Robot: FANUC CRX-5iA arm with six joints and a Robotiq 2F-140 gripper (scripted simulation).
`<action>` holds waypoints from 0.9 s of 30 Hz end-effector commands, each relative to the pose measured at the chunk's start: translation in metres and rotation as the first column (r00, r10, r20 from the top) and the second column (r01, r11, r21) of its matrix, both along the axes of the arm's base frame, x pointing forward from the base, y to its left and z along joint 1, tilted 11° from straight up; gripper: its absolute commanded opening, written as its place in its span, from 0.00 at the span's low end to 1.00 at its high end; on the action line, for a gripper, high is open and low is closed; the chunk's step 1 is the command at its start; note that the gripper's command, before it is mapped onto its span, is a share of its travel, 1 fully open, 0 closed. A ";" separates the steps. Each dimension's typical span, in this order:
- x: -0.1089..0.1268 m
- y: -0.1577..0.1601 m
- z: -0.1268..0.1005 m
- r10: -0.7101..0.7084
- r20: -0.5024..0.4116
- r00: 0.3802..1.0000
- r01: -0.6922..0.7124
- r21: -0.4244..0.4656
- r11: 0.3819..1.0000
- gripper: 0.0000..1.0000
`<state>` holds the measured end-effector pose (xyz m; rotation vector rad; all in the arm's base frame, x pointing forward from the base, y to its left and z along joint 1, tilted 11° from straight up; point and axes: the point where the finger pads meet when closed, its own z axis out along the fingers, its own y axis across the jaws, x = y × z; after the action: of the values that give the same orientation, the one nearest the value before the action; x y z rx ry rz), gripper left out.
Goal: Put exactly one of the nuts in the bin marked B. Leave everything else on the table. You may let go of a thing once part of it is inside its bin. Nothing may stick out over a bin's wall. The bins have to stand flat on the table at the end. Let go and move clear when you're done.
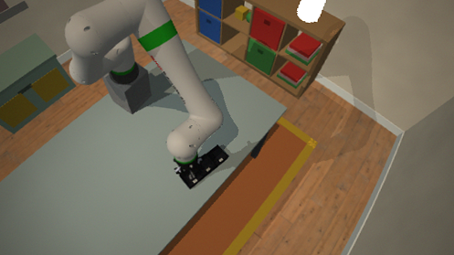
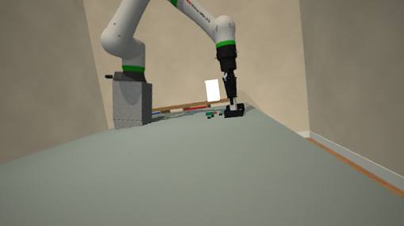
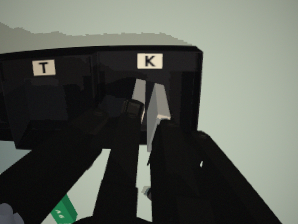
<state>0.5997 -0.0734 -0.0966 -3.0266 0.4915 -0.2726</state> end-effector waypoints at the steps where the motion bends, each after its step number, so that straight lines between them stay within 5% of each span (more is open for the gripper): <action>1: -0.001 0.000 0.005 0.000 0.000 1.000 0.000 0.000 1.000 0.05; 27: -0.010 -0.002 0.053 0.000 0.000 1.000 0.000 0.000 1.000 0.05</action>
<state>0.5909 -0.0752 -0.0490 -3.0268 0.4915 -0.2727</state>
